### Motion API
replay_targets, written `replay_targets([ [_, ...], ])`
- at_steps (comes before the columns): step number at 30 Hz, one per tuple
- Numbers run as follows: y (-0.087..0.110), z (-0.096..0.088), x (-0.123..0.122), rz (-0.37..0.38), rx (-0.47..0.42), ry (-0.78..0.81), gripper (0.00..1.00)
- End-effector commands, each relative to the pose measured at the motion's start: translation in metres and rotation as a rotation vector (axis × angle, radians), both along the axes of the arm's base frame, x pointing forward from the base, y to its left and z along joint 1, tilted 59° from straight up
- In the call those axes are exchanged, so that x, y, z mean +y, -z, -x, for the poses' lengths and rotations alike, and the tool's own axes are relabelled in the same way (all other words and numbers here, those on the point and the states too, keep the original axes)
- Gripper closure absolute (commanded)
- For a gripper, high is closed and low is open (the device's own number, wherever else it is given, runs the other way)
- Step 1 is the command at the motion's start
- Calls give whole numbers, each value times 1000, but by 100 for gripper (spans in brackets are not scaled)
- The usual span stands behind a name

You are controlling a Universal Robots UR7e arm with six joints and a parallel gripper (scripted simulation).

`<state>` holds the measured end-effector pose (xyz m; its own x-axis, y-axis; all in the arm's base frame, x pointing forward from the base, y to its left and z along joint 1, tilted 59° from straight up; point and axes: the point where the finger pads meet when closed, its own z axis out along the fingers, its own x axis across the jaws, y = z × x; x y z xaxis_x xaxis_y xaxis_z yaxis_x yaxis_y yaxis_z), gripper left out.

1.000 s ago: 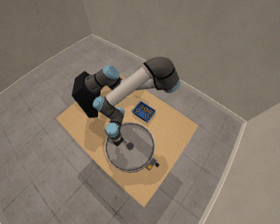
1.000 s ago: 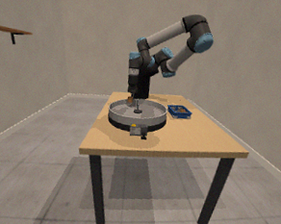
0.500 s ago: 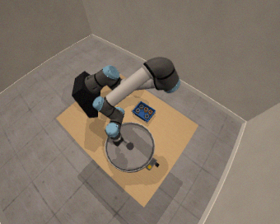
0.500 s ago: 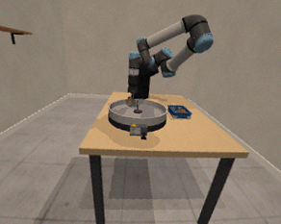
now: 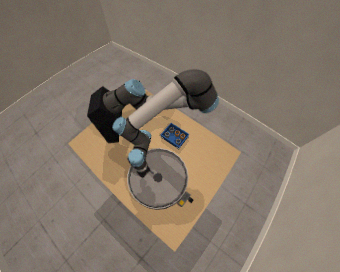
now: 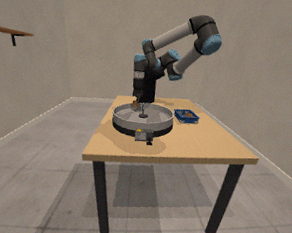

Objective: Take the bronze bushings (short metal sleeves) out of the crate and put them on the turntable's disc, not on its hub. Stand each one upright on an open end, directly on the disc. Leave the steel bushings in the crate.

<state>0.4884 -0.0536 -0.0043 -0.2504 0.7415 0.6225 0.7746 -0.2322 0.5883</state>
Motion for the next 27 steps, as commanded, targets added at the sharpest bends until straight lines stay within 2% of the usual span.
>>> replay_targets([
  [1,0,0,0,1,-1,1,100],
  [27,15,-17,18,1,-1,1,100],
])
